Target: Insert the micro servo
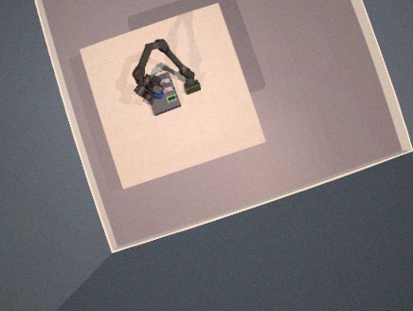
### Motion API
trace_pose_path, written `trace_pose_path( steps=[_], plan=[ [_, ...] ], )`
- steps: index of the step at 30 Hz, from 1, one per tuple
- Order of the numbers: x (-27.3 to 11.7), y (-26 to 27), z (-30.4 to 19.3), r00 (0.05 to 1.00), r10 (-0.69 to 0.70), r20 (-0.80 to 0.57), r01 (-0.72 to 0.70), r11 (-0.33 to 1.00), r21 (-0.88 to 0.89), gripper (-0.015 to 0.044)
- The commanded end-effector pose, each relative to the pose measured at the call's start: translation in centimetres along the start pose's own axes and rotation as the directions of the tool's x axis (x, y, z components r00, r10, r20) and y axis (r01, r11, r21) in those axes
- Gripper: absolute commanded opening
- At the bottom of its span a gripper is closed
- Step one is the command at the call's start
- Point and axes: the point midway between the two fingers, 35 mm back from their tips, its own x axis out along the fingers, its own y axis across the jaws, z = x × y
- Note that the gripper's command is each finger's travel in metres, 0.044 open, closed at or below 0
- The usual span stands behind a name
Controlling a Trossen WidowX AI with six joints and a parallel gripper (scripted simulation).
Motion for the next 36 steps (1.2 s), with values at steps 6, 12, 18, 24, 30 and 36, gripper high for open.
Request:
trace_pose_path(
  steps=[6, 12, 18, 24, 30, 36],
  plan=[
    [-0.3, 0.0, 0.6, 1.0, -0.008, 0.002, 0.008, 1.0, 0.005, 0.0],
    [-0.3, -1.2, 2.0, 1.0, -0.009, 0.003, 0.009, 1.0, 0.005, 0.0],
    [-0.4, -3.6, 4.5, 1.0, -0.011, 0.004, 0.01, 1.0, 0.005, 0.0],
    [-0.4, -3.8, 4.8, 1.0, -0.011, 0.004, 0.011, 1.0, 0.005, 0.0],
    [-0.4, -3.8, 4.8, 1.0, -0.011, 0.004, 0.01, 0.996, 0.09, 0.0],
    [-0.4, -3.8, 4.8, 1.0, -0.011, 0.004, 0.009, 0.957, 0.291, 0.0]
  ],
)
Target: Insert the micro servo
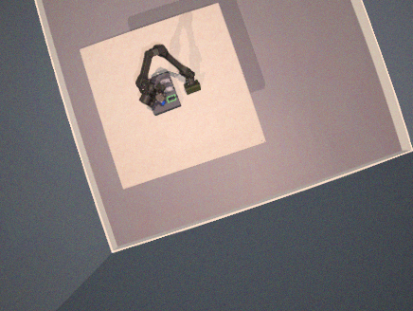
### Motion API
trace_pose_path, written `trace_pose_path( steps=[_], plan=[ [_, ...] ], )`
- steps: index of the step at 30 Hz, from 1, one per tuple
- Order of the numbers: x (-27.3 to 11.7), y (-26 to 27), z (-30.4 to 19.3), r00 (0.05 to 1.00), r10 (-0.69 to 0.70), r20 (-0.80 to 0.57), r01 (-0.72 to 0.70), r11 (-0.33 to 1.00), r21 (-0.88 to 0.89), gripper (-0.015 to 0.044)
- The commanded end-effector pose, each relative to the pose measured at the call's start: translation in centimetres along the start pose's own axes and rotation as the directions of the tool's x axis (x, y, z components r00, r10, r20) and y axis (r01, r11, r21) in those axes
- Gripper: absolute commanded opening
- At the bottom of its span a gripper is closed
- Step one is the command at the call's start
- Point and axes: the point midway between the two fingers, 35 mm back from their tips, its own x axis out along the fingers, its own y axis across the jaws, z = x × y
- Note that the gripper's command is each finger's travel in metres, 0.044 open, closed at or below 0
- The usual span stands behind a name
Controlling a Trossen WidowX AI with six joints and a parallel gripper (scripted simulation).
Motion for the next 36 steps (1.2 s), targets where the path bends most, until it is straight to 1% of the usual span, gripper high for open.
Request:
trace_pose_path(
  steps=[1, 9, 17, 27, 36],
  plan=[
    [-0.28, -0.25, 0.1, 1.0, -0.011, 0.005, 0.01, 0.989, 0.149, 0.0],
    [-0.28, -0.25, 0.1, 1.0, -0.011, 0.005, 0.008, 0.911, 0.413, 0.0],
    [-0.28, -0.25, 0.1, 1.0, -0.011, 0.005, 0.005, 0.763, 0.646, 0.0],
    [-0.28, -0.25, 0.1, 1.0, -0.011, 0.005, 0.001, 0.5, 0.866, 0.0],
    [-0.28, -0.25, 0.1, 1.0, -0.011, 0.005, -0.003, 0.211, 0.978, 0.0]
  ],
)
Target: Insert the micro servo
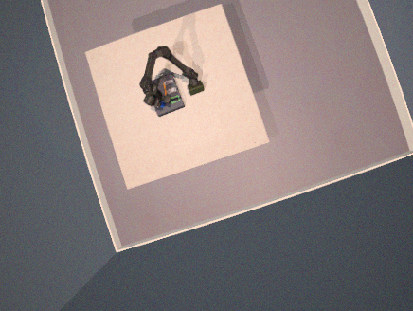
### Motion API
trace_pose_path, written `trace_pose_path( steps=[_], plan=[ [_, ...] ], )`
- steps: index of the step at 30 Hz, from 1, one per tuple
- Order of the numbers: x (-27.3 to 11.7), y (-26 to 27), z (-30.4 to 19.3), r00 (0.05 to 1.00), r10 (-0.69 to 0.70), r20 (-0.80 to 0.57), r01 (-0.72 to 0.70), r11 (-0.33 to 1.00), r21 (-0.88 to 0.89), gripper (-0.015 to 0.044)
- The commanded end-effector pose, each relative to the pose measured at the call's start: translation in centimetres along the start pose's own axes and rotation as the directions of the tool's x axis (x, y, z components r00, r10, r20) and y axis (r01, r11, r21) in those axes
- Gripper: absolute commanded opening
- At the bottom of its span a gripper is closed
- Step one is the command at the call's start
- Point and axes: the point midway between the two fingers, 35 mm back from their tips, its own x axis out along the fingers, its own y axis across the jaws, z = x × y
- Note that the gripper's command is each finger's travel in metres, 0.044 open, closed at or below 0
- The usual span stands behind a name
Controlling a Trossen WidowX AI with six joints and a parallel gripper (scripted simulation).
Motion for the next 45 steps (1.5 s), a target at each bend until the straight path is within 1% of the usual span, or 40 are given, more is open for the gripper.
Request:
trace_pose_path(
  steps=[1, 6, 11, 22, 24, 34, 45],
  plan=[
    [-0.2, 0.0, 0.2, 1.0, 0.001, 0.011, -0.003, 0.986, 0.164, 0.0],
    [-0.2, 0.0, 0.2, 1.0, 0.001, 0.011, -0.004, 0.944, 0.331, 0.0],
    [-0.2, 0.0, 0.2, 1.0, 0.001, 0.011, -0.006, 0.873, 0.489, 0.0],
    [-0.2, 0.0, 0.2, 1.0, 0.001, 0.01, -0.009, 0.634, 0.774, 0.0],
    [-0.2, 0.0, 0.2, 1.0, 0.001, 0.01, -0.009, 0.616, 0.788, 0.0],
    [-0.2, 0.3, 0.0, 1.0, 0.001, 0.01, -0.009, 0.616, 0.788, 0.0],
    [-0.2, 3.8, -2.7, 1.0, 0.003, 0.01, -0.009, 0.617, 0.787, 0.0]
  ],
)
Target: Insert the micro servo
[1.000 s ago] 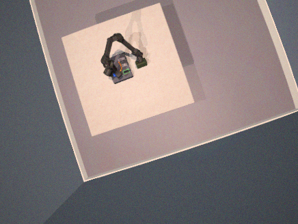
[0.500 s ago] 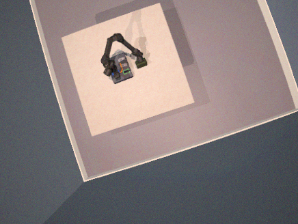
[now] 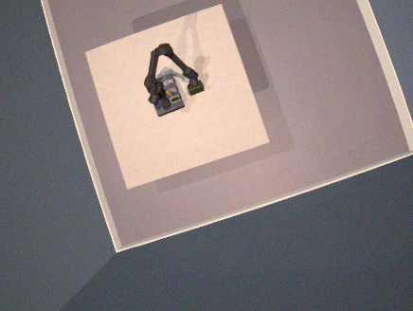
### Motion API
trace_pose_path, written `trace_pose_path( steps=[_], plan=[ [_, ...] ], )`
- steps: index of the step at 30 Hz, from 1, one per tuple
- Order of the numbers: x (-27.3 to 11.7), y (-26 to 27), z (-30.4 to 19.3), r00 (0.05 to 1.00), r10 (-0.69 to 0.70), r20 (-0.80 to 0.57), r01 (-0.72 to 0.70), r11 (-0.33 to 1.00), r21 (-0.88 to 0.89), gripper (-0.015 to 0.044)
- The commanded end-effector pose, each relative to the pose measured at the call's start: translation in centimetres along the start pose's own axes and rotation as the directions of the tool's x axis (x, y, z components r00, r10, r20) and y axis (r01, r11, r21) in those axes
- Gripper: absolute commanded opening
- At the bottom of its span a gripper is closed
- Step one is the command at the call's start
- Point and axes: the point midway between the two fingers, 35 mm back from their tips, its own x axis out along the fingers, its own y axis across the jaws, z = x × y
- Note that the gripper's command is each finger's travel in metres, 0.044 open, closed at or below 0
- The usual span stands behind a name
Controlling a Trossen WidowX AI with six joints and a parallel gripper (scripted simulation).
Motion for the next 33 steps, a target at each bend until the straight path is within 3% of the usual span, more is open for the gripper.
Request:
trace_pose_path(
  steps=[1, 13, 33],
  plan=[
    [-0.2, 0.0, -2.1, 1.0, 0.008, 0.007, -0.008, 1.0, 0.003, 0.0],
    [-0.2, 0.1, -7.7, 1.0, 0.008, 0.005, -0.008, 1.0, 0.001, 0.0],
    [1.8, 0.1, -7.7, 1.0, 0.008, 0.005, -0.008, 1.0, 0.001, 0.0]
  ],
)
